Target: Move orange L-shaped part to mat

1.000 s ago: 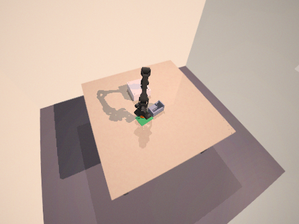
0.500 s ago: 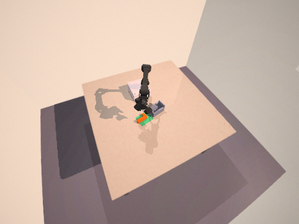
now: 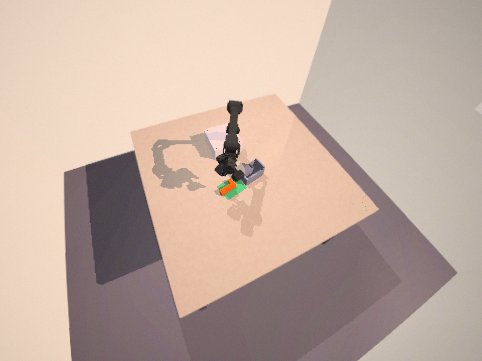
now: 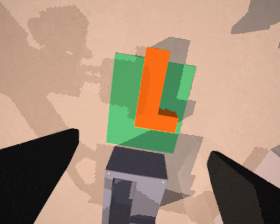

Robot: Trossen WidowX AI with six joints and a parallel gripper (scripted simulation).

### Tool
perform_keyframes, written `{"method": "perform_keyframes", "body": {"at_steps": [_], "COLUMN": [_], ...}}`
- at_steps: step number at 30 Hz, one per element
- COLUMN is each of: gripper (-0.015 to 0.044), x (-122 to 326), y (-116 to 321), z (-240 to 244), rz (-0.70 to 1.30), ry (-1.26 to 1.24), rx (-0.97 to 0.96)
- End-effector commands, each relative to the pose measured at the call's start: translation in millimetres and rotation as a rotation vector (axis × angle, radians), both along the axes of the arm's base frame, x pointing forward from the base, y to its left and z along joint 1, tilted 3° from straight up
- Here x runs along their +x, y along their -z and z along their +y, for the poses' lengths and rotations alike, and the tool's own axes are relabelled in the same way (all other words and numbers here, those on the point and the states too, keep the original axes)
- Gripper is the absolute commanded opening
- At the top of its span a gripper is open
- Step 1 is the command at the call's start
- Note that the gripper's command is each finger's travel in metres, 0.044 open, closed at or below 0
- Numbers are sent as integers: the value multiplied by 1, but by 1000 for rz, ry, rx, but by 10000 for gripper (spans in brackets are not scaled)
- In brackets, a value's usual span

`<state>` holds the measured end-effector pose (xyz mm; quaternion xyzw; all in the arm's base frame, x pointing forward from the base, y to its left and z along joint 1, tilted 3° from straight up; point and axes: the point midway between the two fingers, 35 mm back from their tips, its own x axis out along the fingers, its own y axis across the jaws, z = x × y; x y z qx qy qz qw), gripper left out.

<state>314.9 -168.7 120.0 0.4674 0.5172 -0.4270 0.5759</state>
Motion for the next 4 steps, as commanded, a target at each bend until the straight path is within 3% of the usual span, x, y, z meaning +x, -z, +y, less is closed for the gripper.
{"method": "perform_keyframes", "body": {"at_steps": [1,4], "gripper": [400,400], "x": [0,0], "y": [0,0], "z": [0,0], "rz": [0,0], "ry": [0,0], "rx": [0,0]}}
